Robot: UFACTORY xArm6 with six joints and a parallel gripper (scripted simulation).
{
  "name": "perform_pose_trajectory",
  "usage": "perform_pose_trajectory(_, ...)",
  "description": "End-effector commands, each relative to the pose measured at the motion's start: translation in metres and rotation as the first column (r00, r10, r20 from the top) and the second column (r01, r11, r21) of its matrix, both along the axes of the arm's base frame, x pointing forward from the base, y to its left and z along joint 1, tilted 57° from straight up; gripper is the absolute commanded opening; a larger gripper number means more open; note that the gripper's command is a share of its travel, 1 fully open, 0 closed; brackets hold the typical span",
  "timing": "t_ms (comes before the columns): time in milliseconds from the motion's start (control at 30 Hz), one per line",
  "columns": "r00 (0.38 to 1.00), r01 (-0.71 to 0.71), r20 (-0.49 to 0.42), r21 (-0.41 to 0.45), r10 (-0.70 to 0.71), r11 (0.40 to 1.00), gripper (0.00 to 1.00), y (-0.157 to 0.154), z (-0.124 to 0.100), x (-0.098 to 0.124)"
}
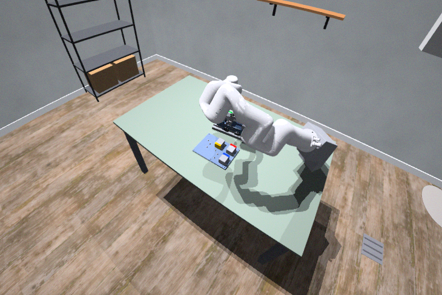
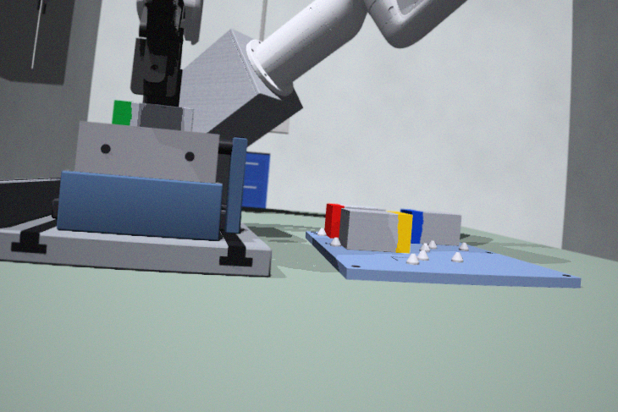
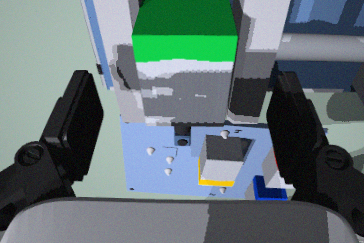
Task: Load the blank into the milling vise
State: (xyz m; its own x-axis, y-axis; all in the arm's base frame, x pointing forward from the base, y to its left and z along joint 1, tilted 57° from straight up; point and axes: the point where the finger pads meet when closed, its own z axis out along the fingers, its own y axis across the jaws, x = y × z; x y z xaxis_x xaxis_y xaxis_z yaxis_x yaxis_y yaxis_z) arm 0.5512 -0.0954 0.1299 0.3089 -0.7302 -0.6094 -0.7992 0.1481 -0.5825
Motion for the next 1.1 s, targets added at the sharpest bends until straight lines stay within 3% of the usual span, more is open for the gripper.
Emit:
perform_pose_trajectory(0,1.000,0.002,0.002,-0.001,-0.002,1.000,1.00,-0.0016,0.0011,0.0001)
perform_pose_trajectory(1067,1.000,0.002,0.002,-0.001,-0.002,1.000,1.00,-0.0055,0.0043,-0.0030)
